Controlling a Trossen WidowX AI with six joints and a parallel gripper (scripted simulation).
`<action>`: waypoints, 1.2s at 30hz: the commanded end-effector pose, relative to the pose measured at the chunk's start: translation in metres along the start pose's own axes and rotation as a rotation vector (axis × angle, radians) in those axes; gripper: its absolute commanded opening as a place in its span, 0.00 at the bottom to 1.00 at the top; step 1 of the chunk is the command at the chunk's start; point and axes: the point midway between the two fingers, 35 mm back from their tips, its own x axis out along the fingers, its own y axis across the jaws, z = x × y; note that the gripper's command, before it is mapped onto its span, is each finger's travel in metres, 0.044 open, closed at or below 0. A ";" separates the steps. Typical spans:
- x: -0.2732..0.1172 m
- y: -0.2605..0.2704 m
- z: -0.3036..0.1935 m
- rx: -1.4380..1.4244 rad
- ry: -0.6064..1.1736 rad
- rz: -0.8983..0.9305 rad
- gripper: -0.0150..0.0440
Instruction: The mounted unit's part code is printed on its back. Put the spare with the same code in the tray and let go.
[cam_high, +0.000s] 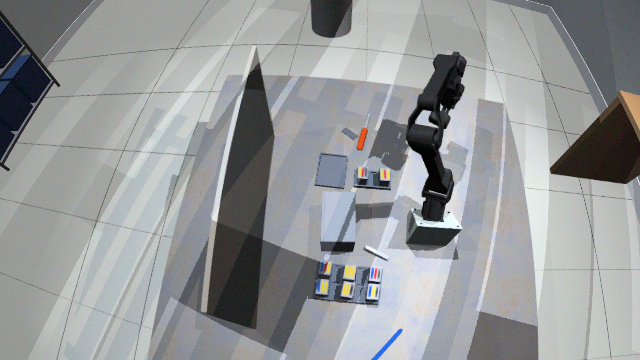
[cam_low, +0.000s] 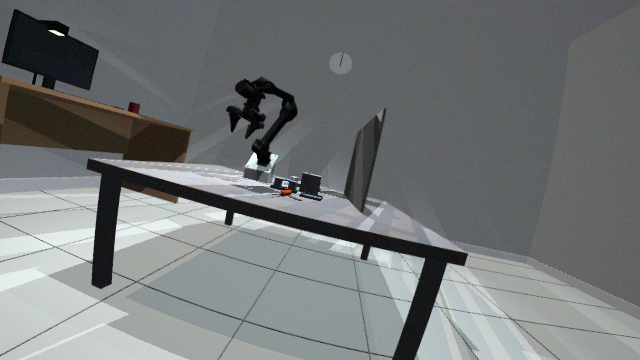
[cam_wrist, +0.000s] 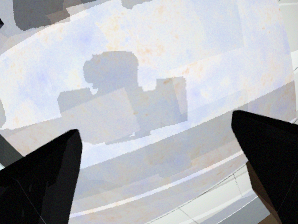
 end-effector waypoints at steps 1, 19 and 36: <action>0.000 0.000 0.000 0.000 0.000 0.000 0.98; 0.056 0.002 0.060 0.016 -0.098 0.387 1.00; 0.083 0.111 0.201 -0.172 0.060 0.640 1.00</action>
